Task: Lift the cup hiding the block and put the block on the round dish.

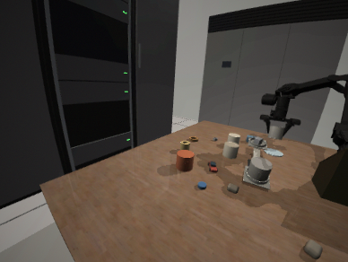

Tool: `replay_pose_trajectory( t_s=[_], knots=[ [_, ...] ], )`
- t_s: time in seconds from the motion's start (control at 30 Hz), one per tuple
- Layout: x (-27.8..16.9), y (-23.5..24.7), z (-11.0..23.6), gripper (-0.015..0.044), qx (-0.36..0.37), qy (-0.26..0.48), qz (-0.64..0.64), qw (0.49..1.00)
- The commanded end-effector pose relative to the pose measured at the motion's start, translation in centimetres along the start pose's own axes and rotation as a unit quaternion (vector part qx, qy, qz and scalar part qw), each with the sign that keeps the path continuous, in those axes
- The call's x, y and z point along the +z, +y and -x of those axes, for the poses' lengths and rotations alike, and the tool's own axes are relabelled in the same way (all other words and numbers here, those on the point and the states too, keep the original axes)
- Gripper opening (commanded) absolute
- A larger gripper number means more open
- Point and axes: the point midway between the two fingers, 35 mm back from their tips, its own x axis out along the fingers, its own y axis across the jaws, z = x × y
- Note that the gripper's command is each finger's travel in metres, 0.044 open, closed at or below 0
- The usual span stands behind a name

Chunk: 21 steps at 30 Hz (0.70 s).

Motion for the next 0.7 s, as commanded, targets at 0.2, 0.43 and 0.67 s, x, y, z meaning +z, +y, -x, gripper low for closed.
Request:
replay_pose_trajectory(
  t_s=[0.2, 0.43, 0.67],
  knots=[
    [1.8, -3.1, -1.0, 0.0, 0.009, 0.0, -0.002, 1.0],
    [2.8, -5.2, -1.6, 0.0, 0.012, -0.007, -0.002, 1.0],
    [3.6, -7.3, -2.1, 0.0, 0.014, -0.017, -0.001, 1.0]
  ],
)
